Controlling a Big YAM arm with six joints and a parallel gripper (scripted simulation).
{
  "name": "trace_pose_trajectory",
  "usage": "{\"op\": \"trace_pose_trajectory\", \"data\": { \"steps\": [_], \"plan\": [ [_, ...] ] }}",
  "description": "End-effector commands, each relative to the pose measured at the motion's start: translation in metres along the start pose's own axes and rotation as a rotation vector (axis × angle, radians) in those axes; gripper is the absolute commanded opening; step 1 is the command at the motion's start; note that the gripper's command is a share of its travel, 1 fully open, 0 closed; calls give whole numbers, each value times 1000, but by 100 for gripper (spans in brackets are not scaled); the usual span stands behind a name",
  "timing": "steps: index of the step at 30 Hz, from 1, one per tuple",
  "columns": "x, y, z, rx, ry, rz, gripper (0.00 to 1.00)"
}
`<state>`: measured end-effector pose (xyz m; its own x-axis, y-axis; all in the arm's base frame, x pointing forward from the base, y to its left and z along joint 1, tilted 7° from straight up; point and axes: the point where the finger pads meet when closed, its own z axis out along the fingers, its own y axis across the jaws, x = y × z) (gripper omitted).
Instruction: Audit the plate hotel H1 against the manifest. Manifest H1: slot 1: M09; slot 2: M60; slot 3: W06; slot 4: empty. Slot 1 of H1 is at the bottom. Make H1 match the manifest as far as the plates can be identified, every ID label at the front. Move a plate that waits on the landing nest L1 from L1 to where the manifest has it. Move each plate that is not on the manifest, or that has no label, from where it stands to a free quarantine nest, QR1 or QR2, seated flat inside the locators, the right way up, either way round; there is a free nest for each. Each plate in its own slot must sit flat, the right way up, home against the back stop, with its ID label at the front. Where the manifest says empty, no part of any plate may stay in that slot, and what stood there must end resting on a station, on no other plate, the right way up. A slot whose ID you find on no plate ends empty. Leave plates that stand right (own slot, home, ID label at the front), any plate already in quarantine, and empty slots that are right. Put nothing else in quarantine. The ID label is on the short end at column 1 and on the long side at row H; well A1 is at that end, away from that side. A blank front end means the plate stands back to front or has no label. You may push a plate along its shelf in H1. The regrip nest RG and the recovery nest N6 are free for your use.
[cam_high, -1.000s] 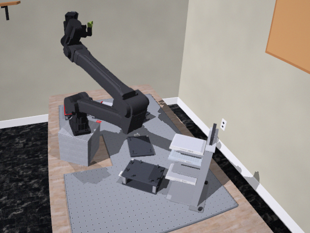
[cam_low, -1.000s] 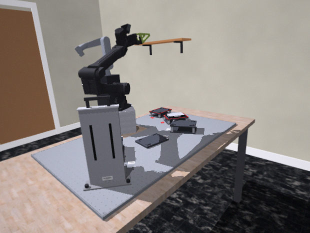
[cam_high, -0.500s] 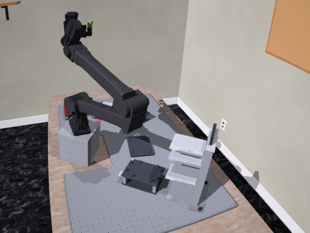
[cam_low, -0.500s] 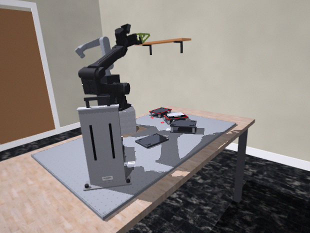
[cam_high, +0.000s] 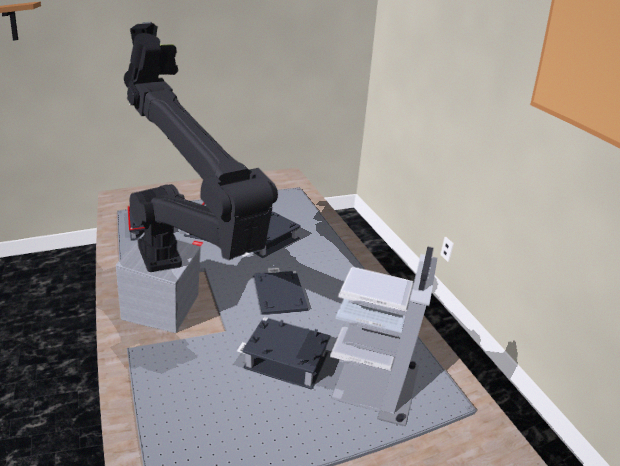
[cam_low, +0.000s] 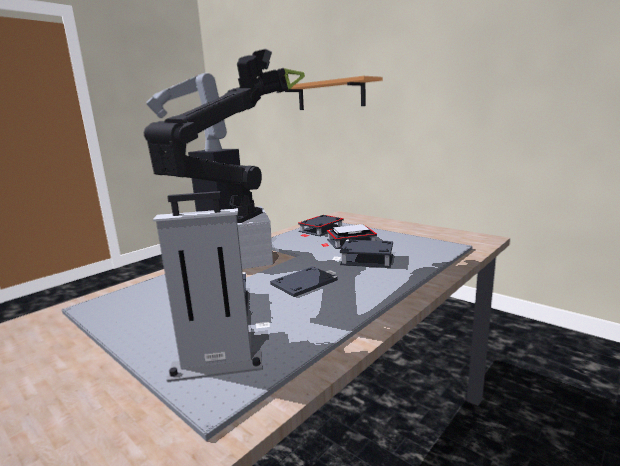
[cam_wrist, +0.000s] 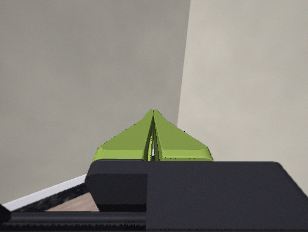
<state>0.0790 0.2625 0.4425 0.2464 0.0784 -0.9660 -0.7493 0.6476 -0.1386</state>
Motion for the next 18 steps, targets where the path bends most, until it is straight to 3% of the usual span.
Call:
{"op": "trace_pose_trajectory", "data": {
  "steps": [1,4,5,7,8,9,11,12,14,15,18],
  "plan": [
    [-26,-16,12,48,14,9,0],
    [-24,-16,14,45,16,4,0],
    [10,-9,12,33,48,-32,0],
    [19,-7,18,29,57,-42,0],
    [20,-9,20,39,75,-56,0],
    [-12,-20,25,70,54,-28,0],
    [-8,-21,29,76,76,-48,0],
    [25,-14,28,62,113,-85,0],
    [36,-15,31,60,121,-92,0],
    [10,-23,36,82,106,-71,0],
    [10,-29,42,110,145,-92,0]
  ]
}}
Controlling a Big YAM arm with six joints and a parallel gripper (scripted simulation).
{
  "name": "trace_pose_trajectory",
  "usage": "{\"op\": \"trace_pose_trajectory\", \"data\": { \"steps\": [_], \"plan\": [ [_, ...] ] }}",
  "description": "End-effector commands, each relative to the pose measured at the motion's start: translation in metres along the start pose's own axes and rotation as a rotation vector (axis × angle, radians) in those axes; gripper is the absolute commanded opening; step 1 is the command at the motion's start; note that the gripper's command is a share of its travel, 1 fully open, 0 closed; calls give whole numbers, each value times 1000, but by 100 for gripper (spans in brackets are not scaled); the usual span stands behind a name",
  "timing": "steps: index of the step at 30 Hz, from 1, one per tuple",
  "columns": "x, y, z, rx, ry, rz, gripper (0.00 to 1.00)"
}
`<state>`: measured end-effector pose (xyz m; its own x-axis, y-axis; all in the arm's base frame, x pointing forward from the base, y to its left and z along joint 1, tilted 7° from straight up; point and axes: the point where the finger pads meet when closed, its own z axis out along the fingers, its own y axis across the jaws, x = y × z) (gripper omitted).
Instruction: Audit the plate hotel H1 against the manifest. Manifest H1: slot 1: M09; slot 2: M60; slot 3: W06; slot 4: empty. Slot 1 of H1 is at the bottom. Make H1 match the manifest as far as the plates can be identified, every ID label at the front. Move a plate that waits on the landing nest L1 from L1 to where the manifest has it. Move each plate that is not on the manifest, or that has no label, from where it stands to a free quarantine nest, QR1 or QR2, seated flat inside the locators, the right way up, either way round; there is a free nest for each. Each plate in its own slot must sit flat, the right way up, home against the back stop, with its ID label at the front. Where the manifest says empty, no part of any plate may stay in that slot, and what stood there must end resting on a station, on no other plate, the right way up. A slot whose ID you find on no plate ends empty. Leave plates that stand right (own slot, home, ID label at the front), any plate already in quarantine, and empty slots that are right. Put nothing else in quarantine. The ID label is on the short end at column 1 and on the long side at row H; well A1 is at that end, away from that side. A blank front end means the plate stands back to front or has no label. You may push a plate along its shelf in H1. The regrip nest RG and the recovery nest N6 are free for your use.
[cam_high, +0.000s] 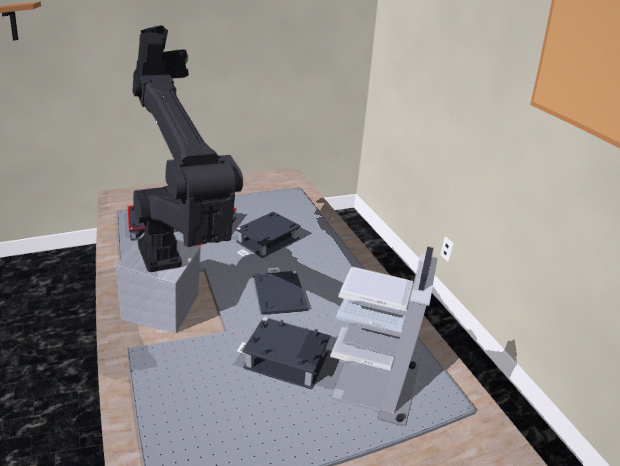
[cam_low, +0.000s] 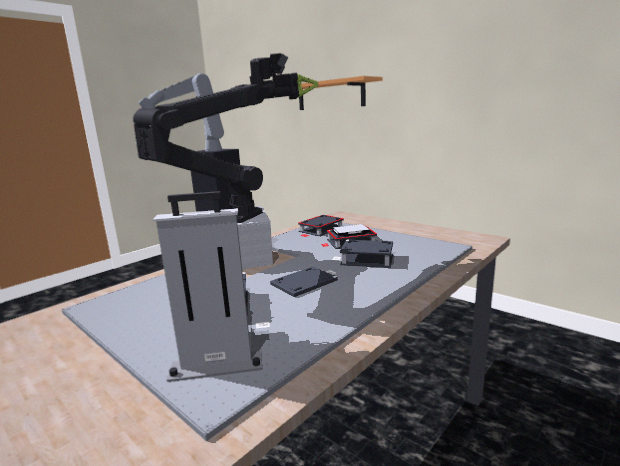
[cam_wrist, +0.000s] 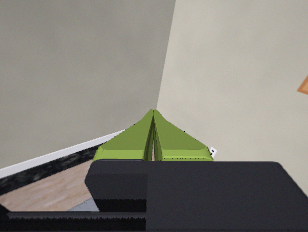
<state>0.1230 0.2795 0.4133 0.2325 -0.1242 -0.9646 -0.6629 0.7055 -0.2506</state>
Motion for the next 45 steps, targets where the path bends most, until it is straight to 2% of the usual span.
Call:
{"op": "trace_pose_trajectory", "data": {
  "steps": [1,3,4,5,8,10,11,14,15,16,18,20,21,23,25,26,27,29,30,31,33,34,35,37,38,39,40,42,43,45],
  "plan": [
    [-12,-9,7,15,8,18,0],
    [-12,-9,7,15,8,18,0],
    [6,-8,5,11,19,8,0],
    [-17,-15,11,33,20,20,0],
    [-16,-20,17,57,65,2,0],
    [25,-10,21,37,110,-42,0],
    [28,-11,23,37,110,-42,0],
    [28,-17,28,46,82,-20,0],
    [25,-20,31,53,117,-36,0],
    [3,-29,33,76,108,-17,0],
    [8,-31,37,89,143,-28,0],
    [8,-31,37,89,143,-28,0],
    [45,-24,34,71,182,-61,0],
    [43,-28,38,77,156,-51,0],
    [52,-28,43,73,167,-72,0],
    [61,-29,43,79,217,-74,0],
    [26,-41,48,107,189,-42,0],
    [31,-44,51,120,226,-50,0],
    [34,-44,52,114,224,-50,0],
    [74,-37,50,99,278,-87,0],
    [69,-44,51,108,240,-77,0],
    [64,-46,56,117,277,-73,0],
    [47,-54,59,138,274,-58,0],
    [47,-54,59,138,274,-58,0],
    [49,-53,60,141,297,-61,0],
    [52,-57,61,151,315,-62,0],
    [93,-49,57,130,369,-96,0],
    [99,-52,59,128,370,-106,0],
    [94,-56,61,135,340,-101,0],
    [99,-59,63,135,339,-101,0]
  ]
}}
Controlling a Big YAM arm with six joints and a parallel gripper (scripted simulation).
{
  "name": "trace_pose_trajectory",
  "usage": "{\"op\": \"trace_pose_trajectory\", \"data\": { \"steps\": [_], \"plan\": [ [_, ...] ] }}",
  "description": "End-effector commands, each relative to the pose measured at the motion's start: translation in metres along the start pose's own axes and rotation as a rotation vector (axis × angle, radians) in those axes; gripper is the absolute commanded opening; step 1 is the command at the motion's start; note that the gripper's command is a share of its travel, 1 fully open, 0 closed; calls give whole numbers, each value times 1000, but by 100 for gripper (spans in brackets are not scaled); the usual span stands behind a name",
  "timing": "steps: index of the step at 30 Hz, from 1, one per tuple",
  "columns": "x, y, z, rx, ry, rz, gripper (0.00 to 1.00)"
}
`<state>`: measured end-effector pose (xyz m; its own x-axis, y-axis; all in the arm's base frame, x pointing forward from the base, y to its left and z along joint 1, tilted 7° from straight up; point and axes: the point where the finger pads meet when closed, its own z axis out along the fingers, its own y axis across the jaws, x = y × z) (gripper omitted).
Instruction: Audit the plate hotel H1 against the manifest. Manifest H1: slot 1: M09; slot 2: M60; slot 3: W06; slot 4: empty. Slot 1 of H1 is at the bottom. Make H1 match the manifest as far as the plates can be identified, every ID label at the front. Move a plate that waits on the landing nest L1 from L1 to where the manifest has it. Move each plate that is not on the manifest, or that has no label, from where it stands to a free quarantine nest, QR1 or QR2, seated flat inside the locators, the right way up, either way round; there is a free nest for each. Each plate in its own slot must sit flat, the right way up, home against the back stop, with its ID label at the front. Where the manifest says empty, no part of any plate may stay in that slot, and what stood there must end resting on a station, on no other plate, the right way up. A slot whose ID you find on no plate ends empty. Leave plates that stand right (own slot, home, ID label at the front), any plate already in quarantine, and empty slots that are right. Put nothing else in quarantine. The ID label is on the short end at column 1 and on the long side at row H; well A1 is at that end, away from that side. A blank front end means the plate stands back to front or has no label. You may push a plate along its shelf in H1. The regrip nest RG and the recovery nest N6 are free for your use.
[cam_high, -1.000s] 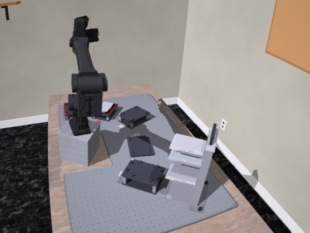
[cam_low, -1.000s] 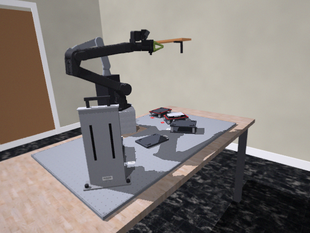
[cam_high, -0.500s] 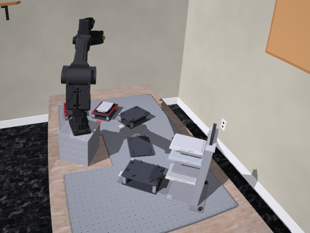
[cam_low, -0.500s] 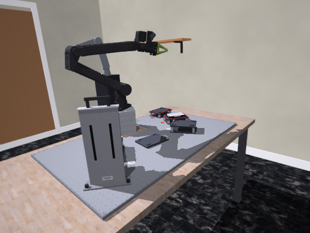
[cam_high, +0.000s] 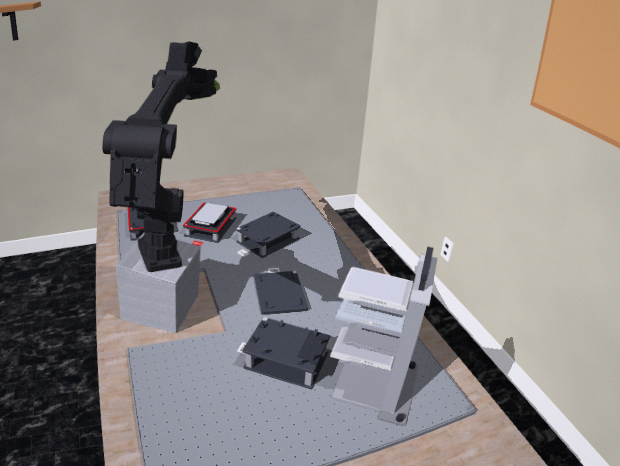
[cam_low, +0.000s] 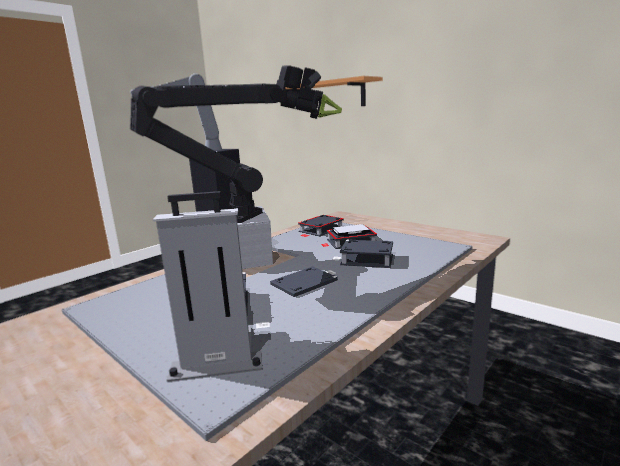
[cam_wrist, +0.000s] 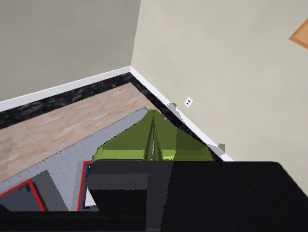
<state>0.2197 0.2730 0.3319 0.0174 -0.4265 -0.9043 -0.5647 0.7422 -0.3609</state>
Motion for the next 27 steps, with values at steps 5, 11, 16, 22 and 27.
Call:
{"op": "trace_pose_trajectory", "data": {
  "steps": [5,11,16,22,27],
  "plan": [
    [-21,-28,10,58,48,51,0],
    [-11,-35,17,78,100,54,0],
    [36,-32,25,74,192,30,0],
    [17,-53,34,104,196,63,0],
    [62,-46,38,98,299,45,0]
  ]
}}
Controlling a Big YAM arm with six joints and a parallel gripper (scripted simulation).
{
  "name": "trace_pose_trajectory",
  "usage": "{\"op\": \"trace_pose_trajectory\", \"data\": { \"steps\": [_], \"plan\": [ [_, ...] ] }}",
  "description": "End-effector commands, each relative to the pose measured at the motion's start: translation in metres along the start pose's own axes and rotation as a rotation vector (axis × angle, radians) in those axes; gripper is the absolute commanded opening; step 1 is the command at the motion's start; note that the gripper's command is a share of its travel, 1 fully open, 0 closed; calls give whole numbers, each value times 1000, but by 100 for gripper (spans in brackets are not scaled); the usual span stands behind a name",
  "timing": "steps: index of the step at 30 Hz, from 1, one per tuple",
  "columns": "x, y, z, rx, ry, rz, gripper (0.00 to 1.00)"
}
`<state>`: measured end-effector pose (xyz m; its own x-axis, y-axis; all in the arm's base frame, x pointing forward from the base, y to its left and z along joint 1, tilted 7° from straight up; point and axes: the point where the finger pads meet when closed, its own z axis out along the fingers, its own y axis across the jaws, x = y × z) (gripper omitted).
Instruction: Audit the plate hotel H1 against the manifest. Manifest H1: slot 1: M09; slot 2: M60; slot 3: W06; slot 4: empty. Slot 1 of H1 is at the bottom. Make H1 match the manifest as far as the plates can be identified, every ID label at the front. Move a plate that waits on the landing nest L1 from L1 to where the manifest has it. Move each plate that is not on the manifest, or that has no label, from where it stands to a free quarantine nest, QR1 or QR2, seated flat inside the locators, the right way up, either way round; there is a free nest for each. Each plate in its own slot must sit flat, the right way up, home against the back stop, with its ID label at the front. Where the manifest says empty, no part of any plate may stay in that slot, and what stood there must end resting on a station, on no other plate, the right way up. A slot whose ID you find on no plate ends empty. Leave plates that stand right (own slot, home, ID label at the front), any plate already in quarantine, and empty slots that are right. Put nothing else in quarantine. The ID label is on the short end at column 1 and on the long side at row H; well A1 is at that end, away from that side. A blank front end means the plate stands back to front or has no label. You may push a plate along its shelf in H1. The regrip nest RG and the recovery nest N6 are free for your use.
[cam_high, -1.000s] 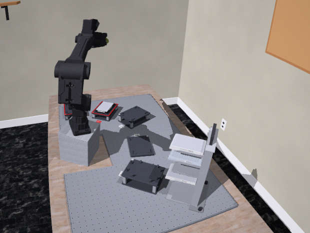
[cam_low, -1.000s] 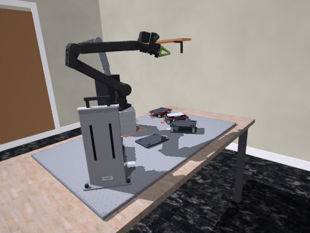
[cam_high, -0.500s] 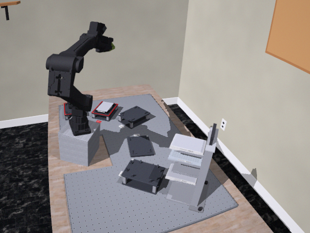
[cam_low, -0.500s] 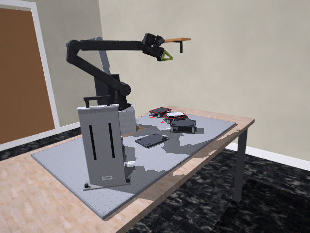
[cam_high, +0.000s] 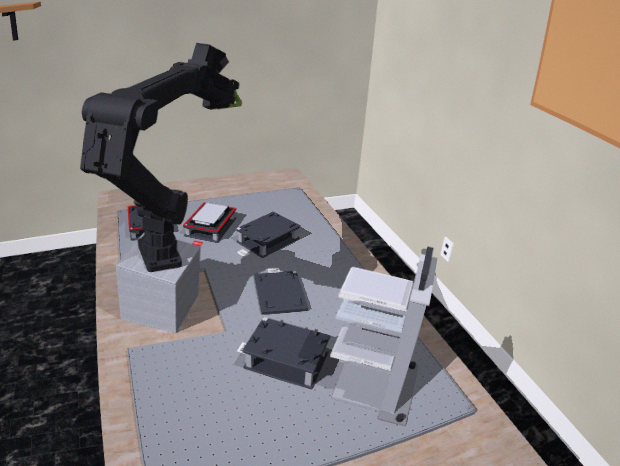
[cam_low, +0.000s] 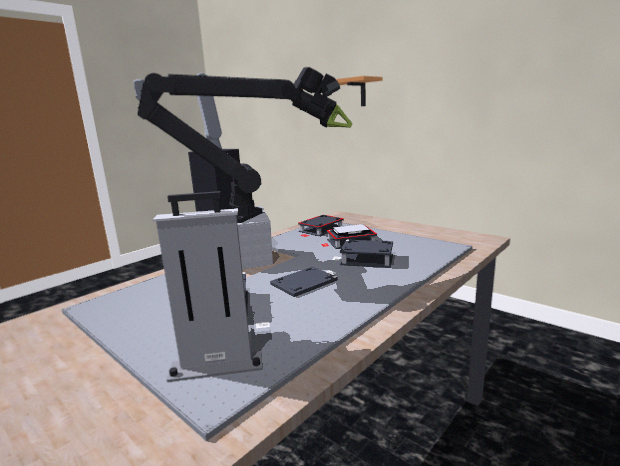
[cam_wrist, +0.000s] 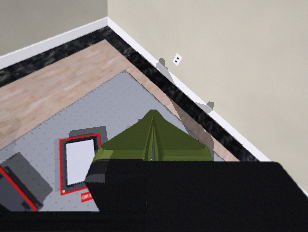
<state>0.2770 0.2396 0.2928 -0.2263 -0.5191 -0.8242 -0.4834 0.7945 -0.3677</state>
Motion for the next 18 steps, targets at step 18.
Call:
{"op": "trace_pose_trajectory", "data": {
  "steps": [18],
  "plan": [
    [13,-41,24,50,126,85,0]
  ]
}}
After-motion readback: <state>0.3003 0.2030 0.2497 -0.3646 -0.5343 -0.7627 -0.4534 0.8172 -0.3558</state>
